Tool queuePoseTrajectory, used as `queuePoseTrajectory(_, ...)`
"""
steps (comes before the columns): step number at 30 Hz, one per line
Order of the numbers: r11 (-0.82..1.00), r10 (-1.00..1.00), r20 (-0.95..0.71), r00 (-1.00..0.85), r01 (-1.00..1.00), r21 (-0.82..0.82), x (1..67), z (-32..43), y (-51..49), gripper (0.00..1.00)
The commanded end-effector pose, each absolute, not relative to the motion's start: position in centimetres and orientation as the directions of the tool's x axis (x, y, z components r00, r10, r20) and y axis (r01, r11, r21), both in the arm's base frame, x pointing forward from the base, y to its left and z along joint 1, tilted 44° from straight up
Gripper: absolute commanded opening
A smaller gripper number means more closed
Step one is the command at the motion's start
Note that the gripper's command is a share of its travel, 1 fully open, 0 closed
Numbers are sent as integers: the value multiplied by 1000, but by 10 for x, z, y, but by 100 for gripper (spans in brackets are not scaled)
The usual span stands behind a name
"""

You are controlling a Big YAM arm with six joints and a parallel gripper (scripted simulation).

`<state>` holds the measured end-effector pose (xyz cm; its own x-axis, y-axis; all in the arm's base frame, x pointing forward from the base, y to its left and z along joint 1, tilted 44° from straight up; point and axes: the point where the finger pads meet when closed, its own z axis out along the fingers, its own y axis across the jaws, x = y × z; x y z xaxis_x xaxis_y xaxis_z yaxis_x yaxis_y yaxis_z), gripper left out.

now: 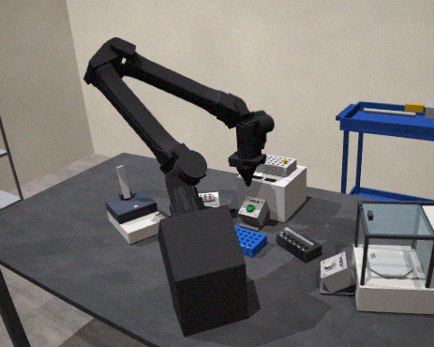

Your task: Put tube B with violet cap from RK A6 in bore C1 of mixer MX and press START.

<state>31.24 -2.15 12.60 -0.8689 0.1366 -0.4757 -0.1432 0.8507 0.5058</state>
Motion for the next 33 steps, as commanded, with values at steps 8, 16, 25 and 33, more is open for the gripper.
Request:
queuePoseTrajectory(8, 852, 255, -590, -766, -110, 511, 307, 127, -24, 0)
queuePoseTrajectory(16, 844, 353, -681, -641, -95, 527, 300, 121, -15, 0)
queuePoseTrajectory(25, 834, 441, -738, -510, -70, 548, 287, 114, -11, 0)
queuePoseTrajectory(33, 828, 460, -721, -518, -44, 559, 276, 105, -12, 0)
